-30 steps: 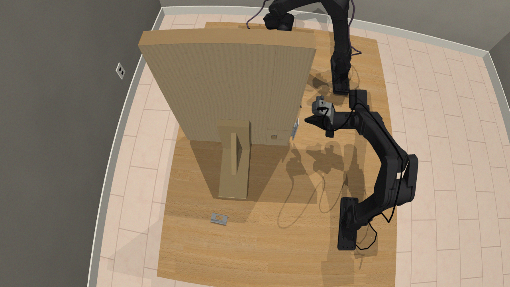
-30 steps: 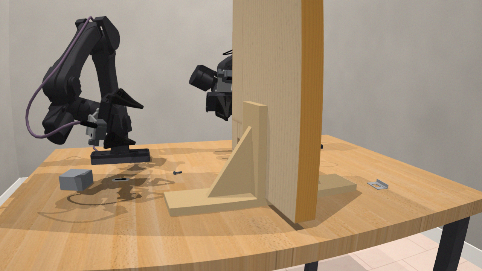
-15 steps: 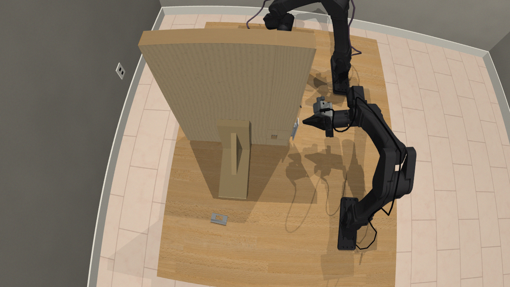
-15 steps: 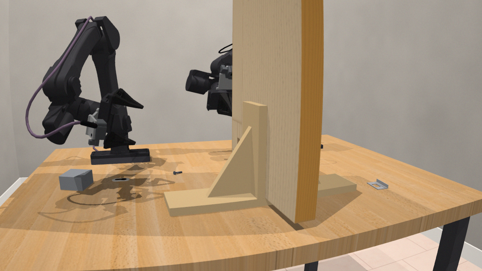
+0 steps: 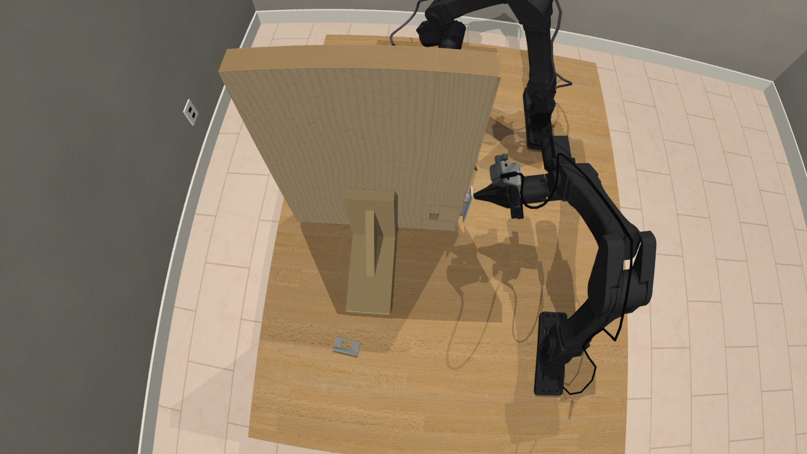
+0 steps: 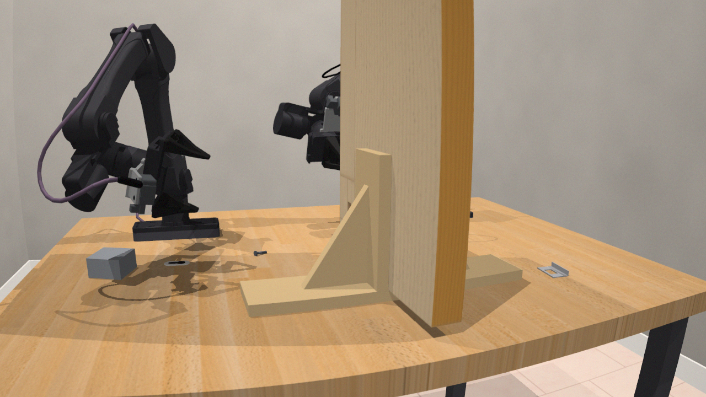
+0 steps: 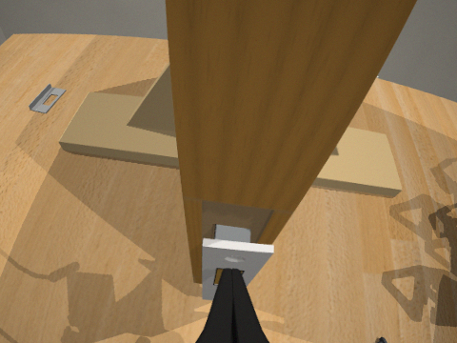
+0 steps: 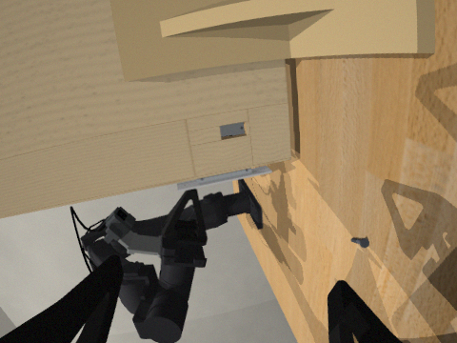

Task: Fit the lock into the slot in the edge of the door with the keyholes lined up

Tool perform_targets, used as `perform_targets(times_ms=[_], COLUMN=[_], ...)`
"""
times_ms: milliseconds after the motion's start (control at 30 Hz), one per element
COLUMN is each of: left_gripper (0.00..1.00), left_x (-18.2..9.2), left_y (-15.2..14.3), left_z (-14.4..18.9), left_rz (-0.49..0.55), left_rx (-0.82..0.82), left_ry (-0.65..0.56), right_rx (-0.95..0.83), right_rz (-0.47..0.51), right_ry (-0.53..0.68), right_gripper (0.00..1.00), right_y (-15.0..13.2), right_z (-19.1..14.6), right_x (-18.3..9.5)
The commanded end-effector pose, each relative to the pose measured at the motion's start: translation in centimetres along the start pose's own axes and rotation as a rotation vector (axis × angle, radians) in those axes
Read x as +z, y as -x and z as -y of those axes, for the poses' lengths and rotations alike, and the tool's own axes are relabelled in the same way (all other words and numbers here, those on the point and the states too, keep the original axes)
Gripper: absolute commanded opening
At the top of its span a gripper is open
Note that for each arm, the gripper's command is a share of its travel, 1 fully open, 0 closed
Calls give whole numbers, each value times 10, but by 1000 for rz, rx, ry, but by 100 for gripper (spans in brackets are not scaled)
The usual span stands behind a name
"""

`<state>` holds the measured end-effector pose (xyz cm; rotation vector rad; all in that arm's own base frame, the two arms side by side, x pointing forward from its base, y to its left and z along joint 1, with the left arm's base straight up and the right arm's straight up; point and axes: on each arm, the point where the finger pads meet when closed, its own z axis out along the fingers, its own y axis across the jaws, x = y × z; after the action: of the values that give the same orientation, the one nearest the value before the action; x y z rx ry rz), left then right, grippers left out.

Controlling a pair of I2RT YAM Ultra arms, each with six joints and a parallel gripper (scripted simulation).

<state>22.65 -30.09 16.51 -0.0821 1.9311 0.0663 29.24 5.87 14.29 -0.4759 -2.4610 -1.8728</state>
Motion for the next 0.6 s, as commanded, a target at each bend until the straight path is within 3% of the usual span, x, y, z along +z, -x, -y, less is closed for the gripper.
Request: perform_targets(times_ms=[0, 567], left_gripper=[0, 0], left_x=[6, 11], left_y=[12, 14], left_z=[1, -1], left_rz=[15, 17], left_rx=[-18, -22], left_ry=[-5, -6], right_rx=[-38, -38], right_rz=[16, 16], right_ry=[14, 14], right_gripper=[100, 100], right_y=[7, 7], right_z=[-10, -10], right_x=[-3, -3])
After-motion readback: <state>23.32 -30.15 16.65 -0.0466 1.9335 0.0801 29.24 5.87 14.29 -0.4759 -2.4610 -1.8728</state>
